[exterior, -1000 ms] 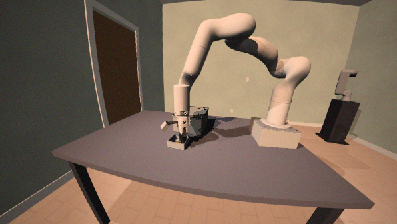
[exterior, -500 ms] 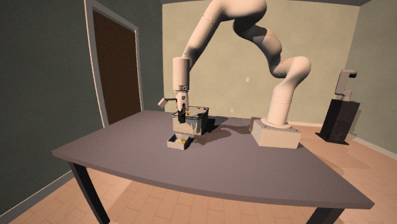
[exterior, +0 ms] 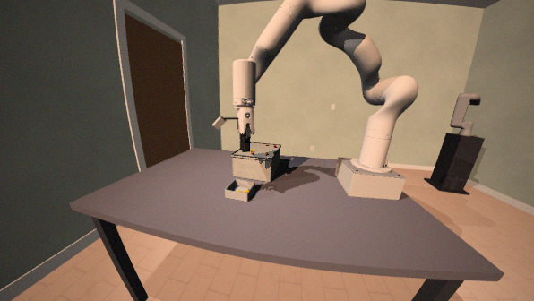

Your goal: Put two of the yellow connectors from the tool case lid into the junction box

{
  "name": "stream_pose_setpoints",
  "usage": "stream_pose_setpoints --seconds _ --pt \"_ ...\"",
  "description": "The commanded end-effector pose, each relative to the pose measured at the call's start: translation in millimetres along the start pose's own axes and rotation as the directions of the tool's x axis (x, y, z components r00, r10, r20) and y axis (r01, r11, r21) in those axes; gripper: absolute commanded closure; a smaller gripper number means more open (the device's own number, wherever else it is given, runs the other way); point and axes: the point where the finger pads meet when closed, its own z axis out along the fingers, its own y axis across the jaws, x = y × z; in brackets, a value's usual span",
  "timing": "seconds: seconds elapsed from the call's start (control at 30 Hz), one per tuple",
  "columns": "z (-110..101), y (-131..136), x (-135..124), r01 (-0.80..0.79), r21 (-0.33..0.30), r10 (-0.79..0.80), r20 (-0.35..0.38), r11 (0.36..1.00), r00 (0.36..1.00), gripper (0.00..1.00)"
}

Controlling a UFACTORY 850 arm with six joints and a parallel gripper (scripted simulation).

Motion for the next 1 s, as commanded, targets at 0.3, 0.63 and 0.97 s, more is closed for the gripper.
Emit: stream_pose_setpoints --seconds 0.3,0.63,0.97 --pt "-4 0 1 0.000 -0.001 0.000 -0.003 1.000 1.000 0.71" --pt "-32 0 1 0.000 -0.001 0.000 -0.003 1.000 1.000 0.71" --pt "-32 0 1 0.000 -0.001 0.000 -0.003 1.000 1.000 0.71"
